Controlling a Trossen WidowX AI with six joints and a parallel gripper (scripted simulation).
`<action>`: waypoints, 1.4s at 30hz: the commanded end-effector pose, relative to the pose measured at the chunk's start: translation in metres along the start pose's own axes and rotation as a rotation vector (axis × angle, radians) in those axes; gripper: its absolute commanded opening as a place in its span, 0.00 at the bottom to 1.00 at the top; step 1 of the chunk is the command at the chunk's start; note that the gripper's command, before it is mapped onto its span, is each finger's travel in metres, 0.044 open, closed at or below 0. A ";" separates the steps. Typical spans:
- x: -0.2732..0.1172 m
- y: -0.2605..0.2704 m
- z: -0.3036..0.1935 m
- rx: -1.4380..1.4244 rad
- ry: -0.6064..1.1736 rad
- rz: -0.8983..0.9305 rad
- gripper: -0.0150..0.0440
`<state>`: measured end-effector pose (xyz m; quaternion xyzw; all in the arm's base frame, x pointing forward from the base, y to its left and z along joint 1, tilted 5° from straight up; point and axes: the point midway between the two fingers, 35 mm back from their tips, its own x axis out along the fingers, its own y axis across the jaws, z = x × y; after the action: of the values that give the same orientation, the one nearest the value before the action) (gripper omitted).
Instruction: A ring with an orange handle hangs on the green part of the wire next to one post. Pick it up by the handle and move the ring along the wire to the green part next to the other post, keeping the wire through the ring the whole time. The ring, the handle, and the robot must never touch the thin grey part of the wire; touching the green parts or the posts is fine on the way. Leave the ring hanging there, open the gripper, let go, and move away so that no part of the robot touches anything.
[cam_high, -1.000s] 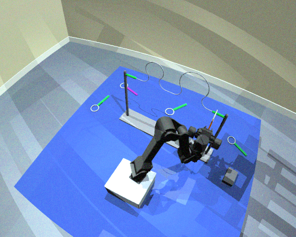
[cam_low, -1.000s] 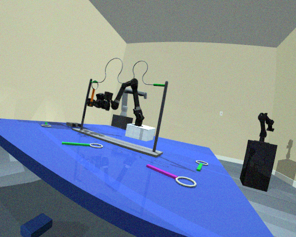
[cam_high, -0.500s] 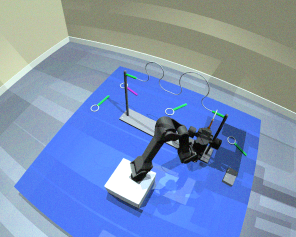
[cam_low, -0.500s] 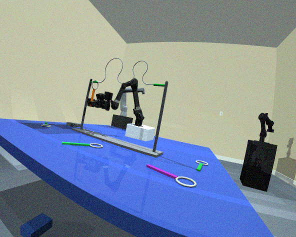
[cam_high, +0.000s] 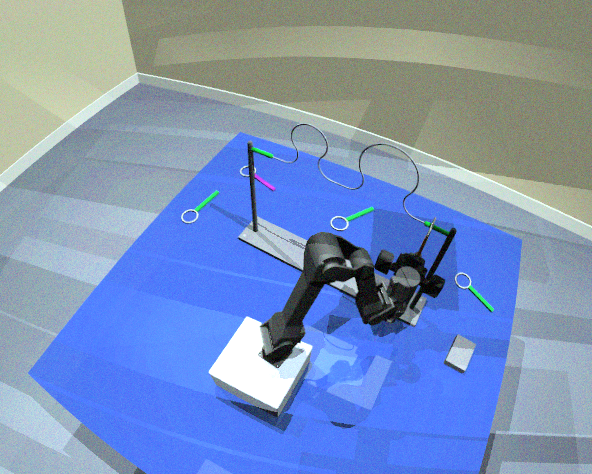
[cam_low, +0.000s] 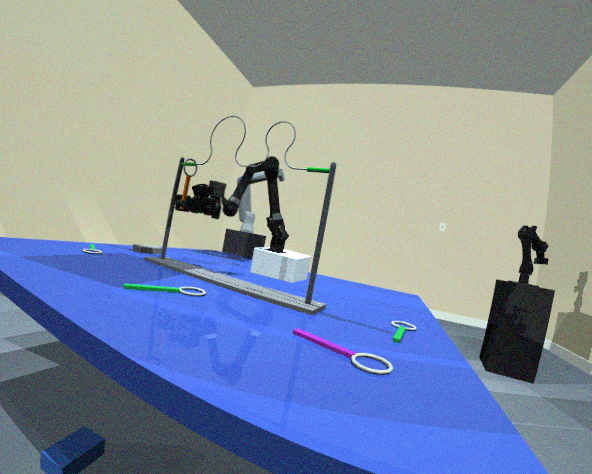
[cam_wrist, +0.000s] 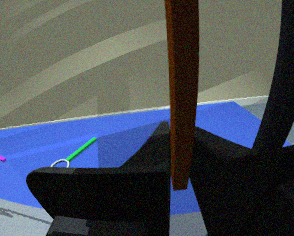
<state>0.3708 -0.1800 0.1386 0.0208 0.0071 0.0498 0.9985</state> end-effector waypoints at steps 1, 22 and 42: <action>-0.001 0.001 0.012 -0.013 -0.012 0.004 0.00; -0.001 0.001 0.012 -0.013 -0.012 0.004 0.00; -0.001 0.008 0.012 -0.011 -0.008 0.006 0.00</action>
<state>0.3702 -0.1756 0.1466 0.0189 0.0057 0.0528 0.9984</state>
